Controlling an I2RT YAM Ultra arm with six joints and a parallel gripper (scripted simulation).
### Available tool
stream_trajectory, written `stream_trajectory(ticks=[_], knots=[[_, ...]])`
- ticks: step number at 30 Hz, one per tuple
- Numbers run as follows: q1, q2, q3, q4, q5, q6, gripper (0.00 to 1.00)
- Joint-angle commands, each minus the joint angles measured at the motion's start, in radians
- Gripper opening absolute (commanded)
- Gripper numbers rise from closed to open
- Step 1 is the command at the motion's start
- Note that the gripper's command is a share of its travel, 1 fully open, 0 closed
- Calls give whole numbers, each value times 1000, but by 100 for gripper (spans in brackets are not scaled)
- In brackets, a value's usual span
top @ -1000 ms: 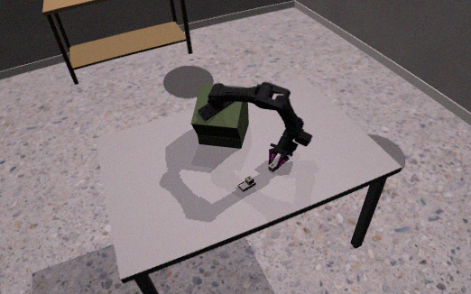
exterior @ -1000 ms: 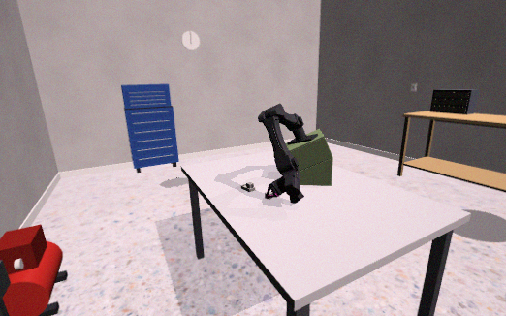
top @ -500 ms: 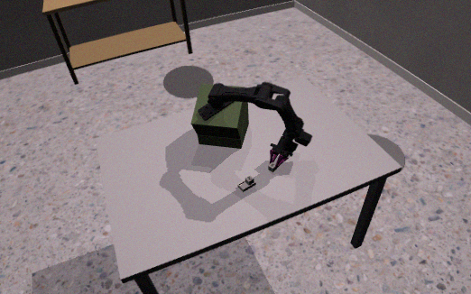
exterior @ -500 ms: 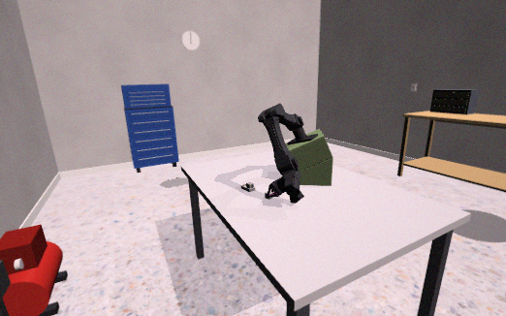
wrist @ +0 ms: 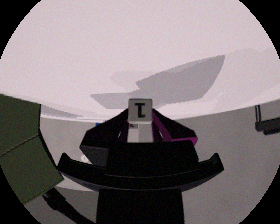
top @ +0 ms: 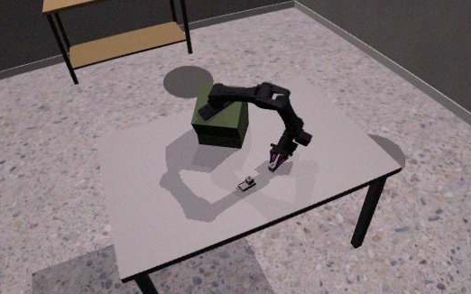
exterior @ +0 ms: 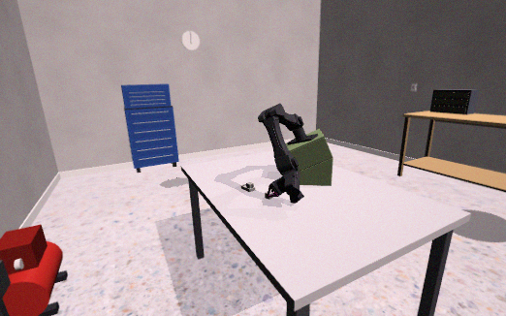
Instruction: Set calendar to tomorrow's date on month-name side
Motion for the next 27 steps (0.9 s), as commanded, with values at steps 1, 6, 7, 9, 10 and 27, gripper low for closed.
stream_trajectory(ticks=[1,6,7,9,10,27], knots=[[3,-6,4,0,3,-1,26],[3,-6,4,0,3,-1,26],[3,-6,4,0,3,-1,26],[3,-6,4,0,3,-1,26],[3,-6,4,0,3,-1,26],[32,-75,-21,-102,-8,62,26]])
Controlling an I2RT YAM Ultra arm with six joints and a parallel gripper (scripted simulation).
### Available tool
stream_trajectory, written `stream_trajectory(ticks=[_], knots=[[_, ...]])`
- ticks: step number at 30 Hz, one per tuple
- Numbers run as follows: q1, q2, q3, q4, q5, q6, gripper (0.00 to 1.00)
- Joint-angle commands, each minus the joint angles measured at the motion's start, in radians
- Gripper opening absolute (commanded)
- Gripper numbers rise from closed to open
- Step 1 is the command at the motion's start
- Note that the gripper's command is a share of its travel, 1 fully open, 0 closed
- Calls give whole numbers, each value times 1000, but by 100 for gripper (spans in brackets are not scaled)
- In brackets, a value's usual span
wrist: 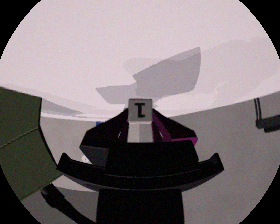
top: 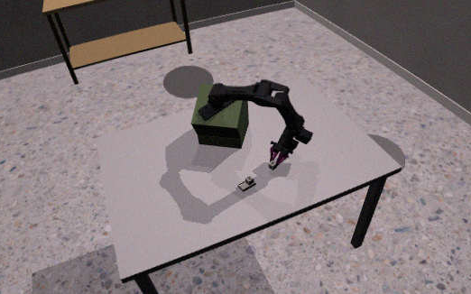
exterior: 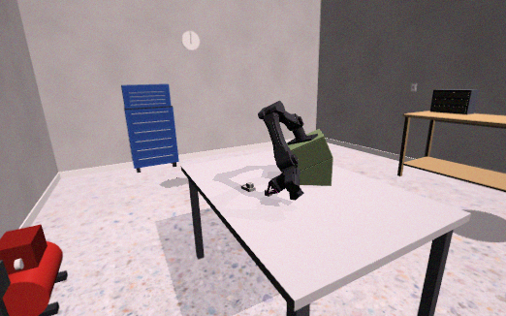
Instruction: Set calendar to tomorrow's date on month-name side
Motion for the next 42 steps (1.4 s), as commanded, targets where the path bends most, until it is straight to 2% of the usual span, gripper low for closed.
stream_trajectory(ticks=[1,14,28,32,37,39,42], knots=[[23,-40,-9,-67,-2,39,26],[64,-129,-27,-212,-21,122,26],[67,-135,-29,-221,-22,127,26],[56,-179,-71,-155,-58,65,26],[23,-311,-199,46,-165,-126,26],[23,-311,-199,46,-165,-126,26],[9,-366,-253,129,-210,-205,26]])
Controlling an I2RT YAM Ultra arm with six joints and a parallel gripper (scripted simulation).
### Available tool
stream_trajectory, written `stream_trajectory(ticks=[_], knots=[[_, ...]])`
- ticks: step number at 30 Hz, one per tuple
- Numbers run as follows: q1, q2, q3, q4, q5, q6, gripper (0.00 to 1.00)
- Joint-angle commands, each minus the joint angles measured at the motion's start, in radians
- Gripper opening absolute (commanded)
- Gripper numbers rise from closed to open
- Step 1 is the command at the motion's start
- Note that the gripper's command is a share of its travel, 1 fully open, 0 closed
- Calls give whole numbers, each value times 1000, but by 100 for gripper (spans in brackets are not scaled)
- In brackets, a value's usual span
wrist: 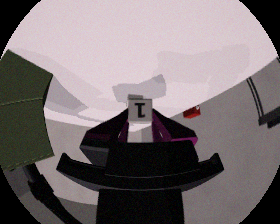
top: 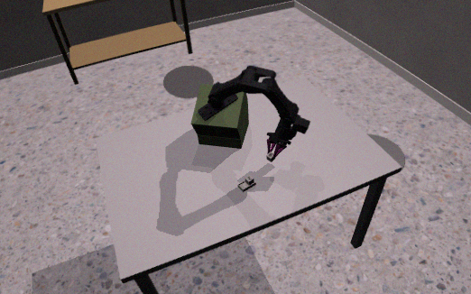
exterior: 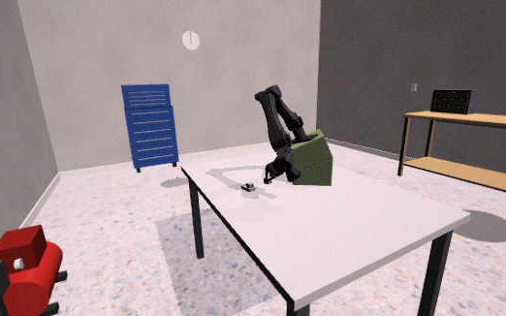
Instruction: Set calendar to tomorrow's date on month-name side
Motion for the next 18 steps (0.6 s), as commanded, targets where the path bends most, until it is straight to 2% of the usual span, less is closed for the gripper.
stream_trajectory(ticks=[1,6,12,14,18], knots=[[-2,-36,-36,105,-56,-103,26],[-9,-50,-48,122,-73,-122,26],[-69,-159,-135,234,-227,-260,26],[-69,-159,-135,234,-227,-260,26],[-97,-211,-176,288,-301,-327,26]])
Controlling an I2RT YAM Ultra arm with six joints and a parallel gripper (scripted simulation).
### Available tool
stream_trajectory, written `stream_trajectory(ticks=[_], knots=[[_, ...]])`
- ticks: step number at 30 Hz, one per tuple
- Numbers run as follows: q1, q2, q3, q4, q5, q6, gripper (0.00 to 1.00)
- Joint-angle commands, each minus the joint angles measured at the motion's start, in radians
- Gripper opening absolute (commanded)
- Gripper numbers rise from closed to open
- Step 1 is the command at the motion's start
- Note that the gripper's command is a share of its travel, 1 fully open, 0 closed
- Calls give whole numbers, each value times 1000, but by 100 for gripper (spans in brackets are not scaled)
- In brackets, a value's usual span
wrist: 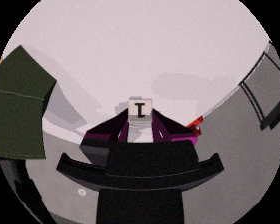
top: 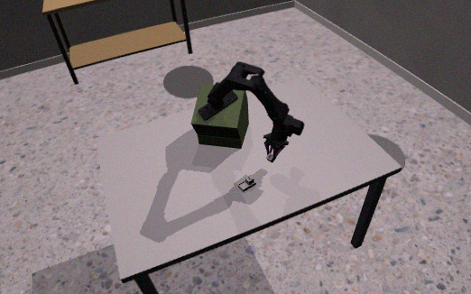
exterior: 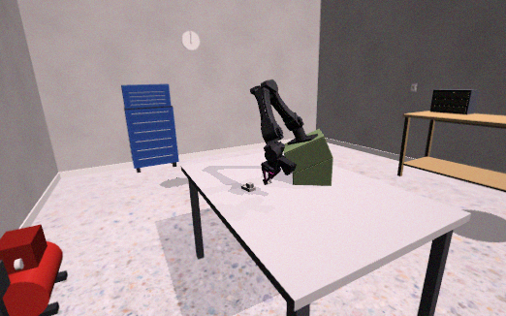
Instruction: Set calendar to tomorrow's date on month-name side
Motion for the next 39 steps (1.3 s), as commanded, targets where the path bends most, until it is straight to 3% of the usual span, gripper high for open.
stream_trajectory(ticks=[1,5,11,13,16,22,28,30,34,39], knots=[[-3,-24,-18,47,-70,-64,26],[-11,-31,-23,52,-87,-74,26],[-90,-101,-65,95,-260,-178,26],[-90,-101,-65,95,-260,-178,26],[-123,-131,-82,112,-332,-222,26],[-139,-139,-86,116,-365,-240,26],[-231,-165,-89,111,-548,-332,26],[-231,-165,-89,111,-548,-332,26],[-275,-177,-90,108,-636,-376,26],[-286,-176,-87,104,-658,-388,26]])
